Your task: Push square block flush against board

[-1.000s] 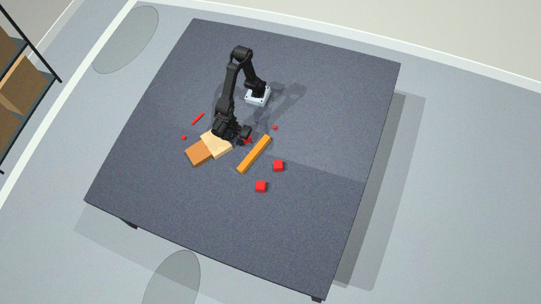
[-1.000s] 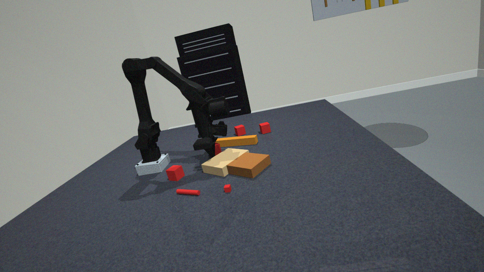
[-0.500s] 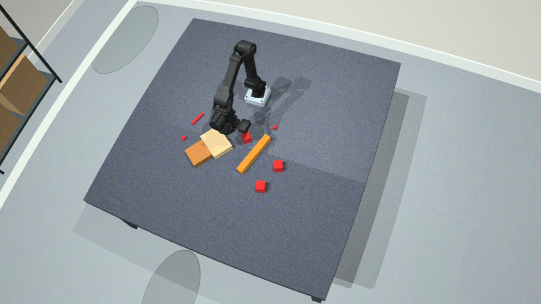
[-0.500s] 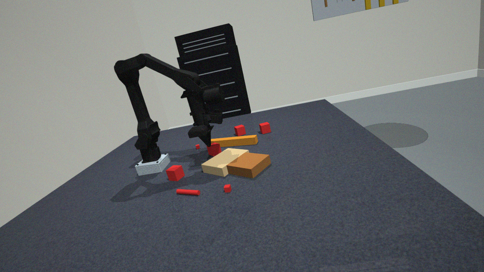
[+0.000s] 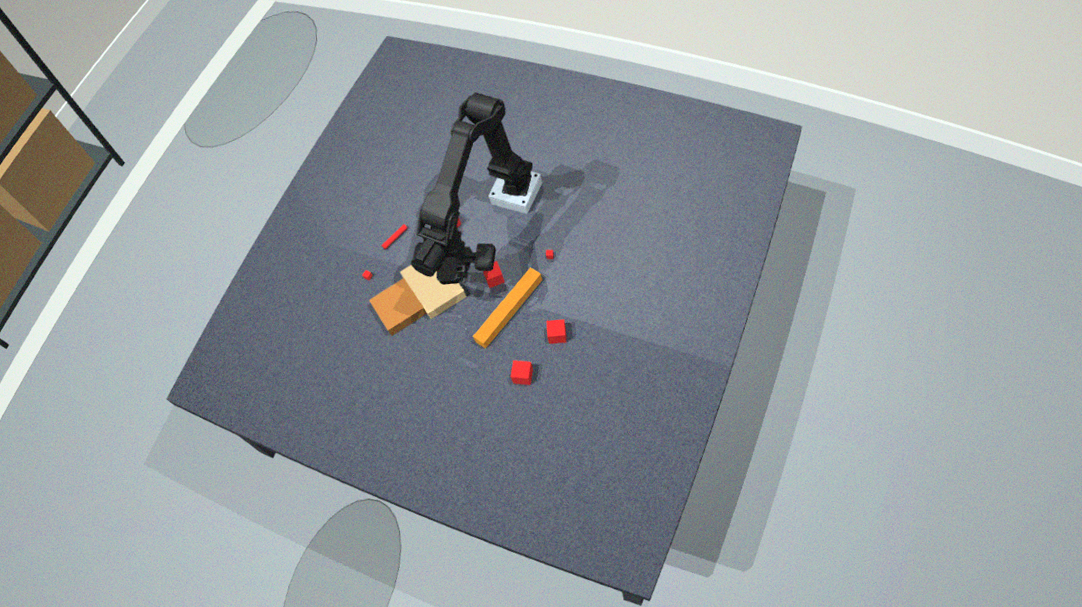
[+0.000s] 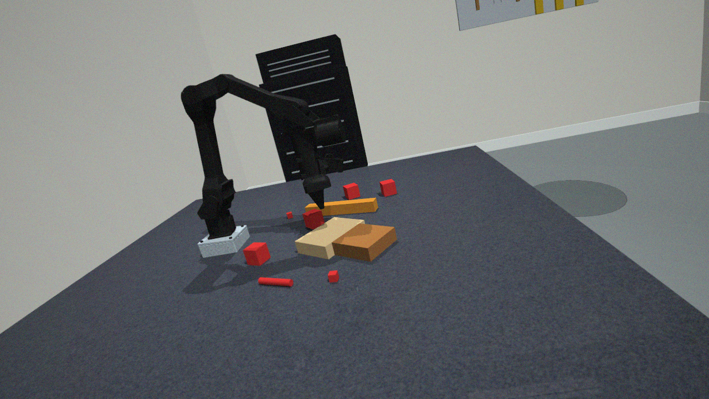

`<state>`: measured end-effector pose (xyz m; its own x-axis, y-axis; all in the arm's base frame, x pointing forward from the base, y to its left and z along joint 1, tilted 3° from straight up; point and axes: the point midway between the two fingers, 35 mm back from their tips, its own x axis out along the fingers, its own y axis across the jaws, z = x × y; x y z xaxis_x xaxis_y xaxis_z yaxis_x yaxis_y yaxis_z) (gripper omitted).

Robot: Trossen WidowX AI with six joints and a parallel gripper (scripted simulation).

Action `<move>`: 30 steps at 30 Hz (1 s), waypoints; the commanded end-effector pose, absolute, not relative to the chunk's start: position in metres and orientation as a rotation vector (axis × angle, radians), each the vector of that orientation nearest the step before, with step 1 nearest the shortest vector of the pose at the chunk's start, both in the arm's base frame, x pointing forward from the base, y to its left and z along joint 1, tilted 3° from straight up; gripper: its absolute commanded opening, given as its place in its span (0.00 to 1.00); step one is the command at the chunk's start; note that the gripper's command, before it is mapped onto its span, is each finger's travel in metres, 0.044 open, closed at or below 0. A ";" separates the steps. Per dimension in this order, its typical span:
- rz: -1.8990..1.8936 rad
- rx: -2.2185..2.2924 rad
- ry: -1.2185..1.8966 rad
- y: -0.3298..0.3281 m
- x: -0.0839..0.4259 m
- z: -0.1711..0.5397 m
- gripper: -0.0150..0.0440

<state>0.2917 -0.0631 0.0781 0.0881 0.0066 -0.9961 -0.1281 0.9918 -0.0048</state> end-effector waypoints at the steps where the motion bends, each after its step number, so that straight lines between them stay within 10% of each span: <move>1: 0.196 -0.209 1.479 -0.065 0.308 0.080 0.25; 30: 0.611 -0.643 1.402 -0.071 0.377 0.027 0.25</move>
<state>0.3812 -0.0720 0.0501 0.1022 0.0052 -0.9948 -0.7161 0.6945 -0.0699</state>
